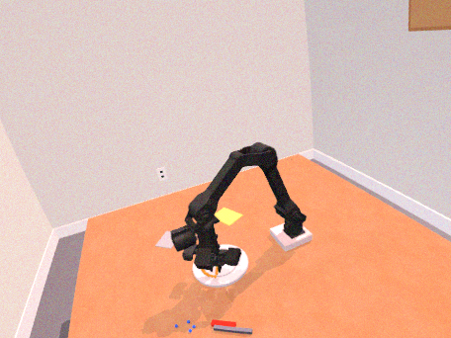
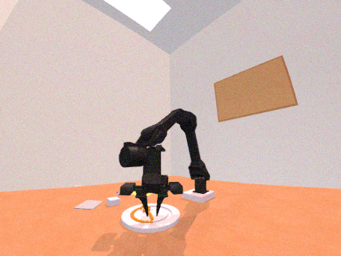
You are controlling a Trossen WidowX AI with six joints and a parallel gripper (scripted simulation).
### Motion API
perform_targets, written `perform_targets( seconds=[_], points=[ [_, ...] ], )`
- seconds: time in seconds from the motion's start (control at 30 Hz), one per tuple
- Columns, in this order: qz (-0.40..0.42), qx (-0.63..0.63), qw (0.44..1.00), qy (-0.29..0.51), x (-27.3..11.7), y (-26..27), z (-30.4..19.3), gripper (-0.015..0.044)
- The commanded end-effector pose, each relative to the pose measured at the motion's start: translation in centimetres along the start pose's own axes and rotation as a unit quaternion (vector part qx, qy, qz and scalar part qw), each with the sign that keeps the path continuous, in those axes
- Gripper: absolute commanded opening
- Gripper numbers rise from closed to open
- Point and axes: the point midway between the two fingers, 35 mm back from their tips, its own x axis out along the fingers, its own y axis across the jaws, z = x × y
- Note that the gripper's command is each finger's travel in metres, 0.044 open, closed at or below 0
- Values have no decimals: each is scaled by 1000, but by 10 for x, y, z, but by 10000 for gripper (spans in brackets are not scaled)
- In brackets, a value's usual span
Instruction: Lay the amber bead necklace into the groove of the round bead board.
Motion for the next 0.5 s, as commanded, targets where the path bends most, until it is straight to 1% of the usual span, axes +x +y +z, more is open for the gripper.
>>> perform_targets(
  seconds=[0.0,0.17,0.3,0.33,0.47],
  points=[
    [0,4,1000,-1,8,0,0,120],
    [0,4,1000,-1,12,0,-1,120],
    [1,1,1000,1,9,1,-1,15],
    [1,1,1000,1,9,1,-1,0],
    [1,1,1000,1,9,1,-1,0]
  ],
)
